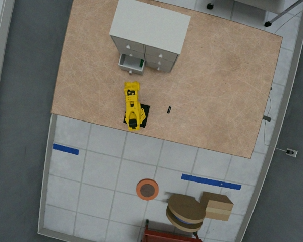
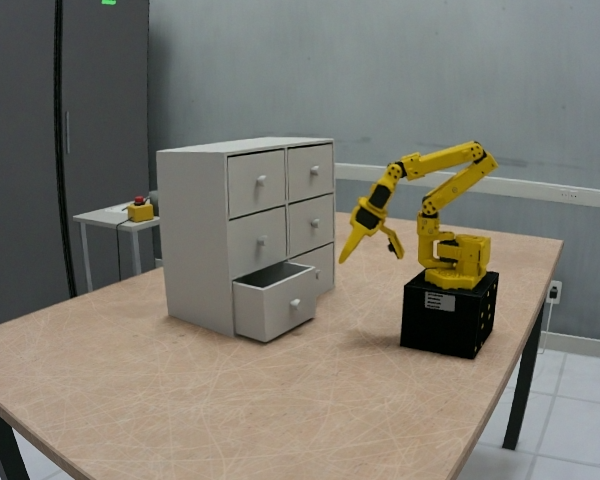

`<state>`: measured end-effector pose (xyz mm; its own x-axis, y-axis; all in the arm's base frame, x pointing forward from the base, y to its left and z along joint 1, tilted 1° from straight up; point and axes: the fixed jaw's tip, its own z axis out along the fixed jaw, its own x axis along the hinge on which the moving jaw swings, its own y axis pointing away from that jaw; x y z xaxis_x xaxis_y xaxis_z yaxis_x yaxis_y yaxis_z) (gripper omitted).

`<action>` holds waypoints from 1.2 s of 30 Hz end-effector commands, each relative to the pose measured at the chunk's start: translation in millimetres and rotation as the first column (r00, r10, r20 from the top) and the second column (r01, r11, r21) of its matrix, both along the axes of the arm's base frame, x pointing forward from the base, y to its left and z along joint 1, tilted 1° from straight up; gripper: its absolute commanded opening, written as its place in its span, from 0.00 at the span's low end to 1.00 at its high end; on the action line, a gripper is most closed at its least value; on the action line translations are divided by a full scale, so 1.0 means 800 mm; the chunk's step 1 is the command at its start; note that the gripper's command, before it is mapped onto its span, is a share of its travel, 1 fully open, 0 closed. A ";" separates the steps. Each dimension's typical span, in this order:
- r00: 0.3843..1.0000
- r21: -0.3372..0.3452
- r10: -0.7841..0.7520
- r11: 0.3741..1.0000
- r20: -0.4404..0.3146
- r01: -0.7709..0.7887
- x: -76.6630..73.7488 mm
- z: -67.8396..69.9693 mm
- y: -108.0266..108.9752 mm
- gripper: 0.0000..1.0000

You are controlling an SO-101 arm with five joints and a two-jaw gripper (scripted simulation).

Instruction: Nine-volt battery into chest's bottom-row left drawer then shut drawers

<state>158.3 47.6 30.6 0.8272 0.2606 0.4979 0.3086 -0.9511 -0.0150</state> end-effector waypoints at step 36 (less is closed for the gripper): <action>0.993 0.023 0.085 0.996 0.083 -0.088 -0.005 -0.015 0.015 0.31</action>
<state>151.9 54.4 24.4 0.7760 0.2865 0.5619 0.3580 -0.9335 -0.0184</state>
